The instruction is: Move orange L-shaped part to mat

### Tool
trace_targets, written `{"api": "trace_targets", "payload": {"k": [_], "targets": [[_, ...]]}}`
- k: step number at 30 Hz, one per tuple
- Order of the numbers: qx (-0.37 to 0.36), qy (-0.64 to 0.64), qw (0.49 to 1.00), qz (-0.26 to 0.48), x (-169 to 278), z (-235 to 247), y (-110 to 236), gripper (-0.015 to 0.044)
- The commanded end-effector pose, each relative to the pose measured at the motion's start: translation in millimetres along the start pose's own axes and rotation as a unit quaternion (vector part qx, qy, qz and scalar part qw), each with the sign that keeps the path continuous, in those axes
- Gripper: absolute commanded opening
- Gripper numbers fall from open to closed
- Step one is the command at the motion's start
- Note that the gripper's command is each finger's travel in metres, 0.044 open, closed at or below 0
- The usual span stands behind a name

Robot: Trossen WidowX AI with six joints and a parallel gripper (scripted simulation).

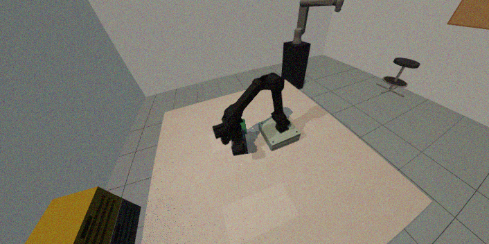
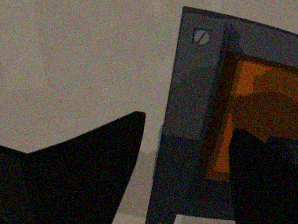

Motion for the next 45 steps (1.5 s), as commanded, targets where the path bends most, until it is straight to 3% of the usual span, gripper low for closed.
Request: {"api": "trace_targets", "payload": {"k": [1,23,45], "targets": [[-0.002,-0.003,1.0,-0.008,-2.0,0.9,-1.5,0.018],[-0.002,-0.003,1.0,-0.008,-2.3,0.9,-35.9,0.018],[-0.005,0.0,1.0,-0.009,-1.9,2.0,-32.4,0.018]]}}
Point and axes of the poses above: the point midway between the two fingers, 35 mm back from their tips, its own y axis back along the fingers, its own z axis across the jaws, x = y × z, the point moved 8 cm from there along y, back along the fingers, and after that the axes turned 15 degrees about -y, right-handed, at the moved point
